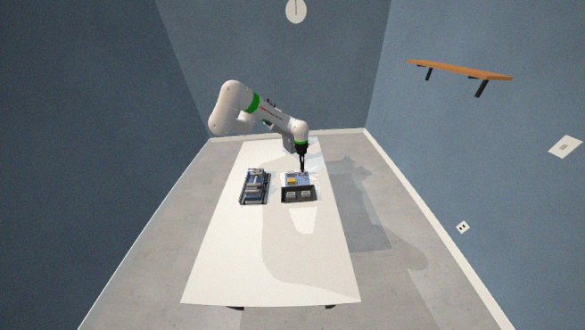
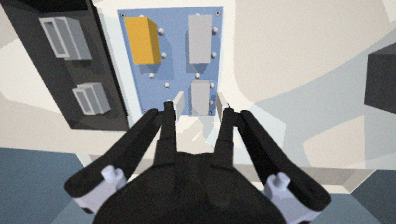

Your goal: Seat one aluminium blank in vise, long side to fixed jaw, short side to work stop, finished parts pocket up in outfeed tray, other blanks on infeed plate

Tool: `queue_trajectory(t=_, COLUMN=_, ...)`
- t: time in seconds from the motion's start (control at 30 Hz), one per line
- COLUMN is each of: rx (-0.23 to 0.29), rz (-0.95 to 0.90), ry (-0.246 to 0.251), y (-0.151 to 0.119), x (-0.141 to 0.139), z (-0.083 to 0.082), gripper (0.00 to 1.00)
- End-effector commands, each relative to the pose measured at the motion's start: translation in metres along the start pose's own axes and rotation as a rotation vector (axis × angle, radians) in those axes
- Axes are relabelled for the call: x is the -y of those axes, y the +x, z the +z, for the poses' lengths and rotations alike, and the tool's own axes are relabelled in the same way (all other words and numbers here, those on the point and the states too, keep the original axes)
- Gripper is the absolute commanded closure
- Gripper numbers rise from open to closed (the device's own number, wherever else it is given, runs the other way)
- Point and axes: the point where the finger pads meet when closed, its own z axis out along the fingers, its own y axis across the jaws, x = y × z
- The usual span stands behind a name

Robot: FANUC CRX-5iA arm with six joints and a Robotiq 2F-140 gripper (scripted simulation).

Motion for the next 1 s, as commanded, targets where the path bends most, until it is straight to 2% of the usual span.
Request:
queue_trajectory(t=0.0, rx=0.0, rz=0.0, ry=0.0, y=-0.0002, x=0.0, z=-0.0002, gripper=0.6)
queue_trajectory(t=0.6, rx=0.0, rz=0.0, ry=0.0, y=-0.0002, x=0.0, z=-0.0002, gripper=0.6)
queue_trajectory(t=0.63, rx=0.0, rz=0.0, ry=0.0, y=-0.0002, x=0.0, z=-0.0002, gripper=1.0)
queue_trajectory(t=0.97, rx=0.0, rz=0.0, ry=0.0, y=-0.0002, x=0.0, z=-0.0002, gripper=1.0)
